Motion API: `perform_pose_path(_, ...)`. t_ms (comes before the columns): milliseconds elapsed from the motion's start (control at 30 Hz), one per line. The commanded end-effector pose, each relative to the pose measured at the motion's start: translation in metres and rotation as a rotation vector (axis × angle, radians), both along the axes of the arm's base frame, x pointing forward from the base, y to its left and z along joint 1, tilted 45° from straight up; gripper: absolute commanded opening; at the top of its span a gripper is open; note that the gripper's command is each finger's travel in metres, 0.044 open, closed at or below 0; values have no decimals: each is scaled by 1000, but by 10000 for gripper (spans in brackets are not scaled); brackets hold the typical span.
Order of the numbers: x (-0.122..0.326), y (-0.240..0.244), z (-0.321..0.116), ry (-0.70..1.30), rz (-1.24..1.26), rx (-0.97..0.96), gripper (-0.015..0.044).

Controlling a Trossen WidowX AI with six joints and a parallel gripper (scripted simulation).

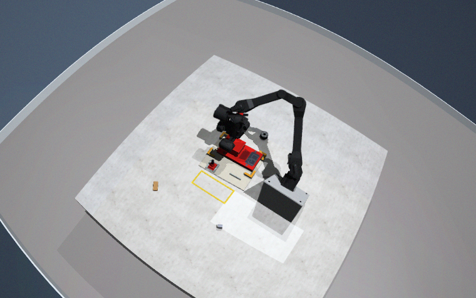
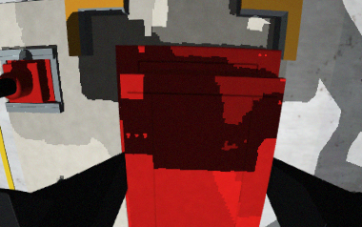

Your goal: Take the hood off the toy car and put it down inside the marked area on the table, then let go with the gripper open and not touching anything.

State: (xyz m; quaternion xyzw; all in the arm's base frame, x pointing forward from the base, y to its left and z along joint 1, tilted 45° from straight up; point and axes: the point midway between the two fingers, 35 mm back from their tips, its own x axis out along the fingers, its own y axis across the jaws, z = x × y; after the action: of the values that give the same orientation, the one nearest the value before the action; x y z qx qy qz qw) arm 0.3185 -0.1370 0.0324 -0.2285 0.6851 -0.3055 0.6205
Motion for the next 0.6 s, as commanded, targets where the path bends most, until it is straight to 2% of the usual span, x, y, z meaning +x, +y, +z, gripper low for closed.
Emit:
perform_pose_path(0,1,3,3,-5,-3,4,0)
perform_pose_path(367,7,34,34,-5,-3,5,0)
perform_pose_path(567,12,44,14,-4,6,11,0)
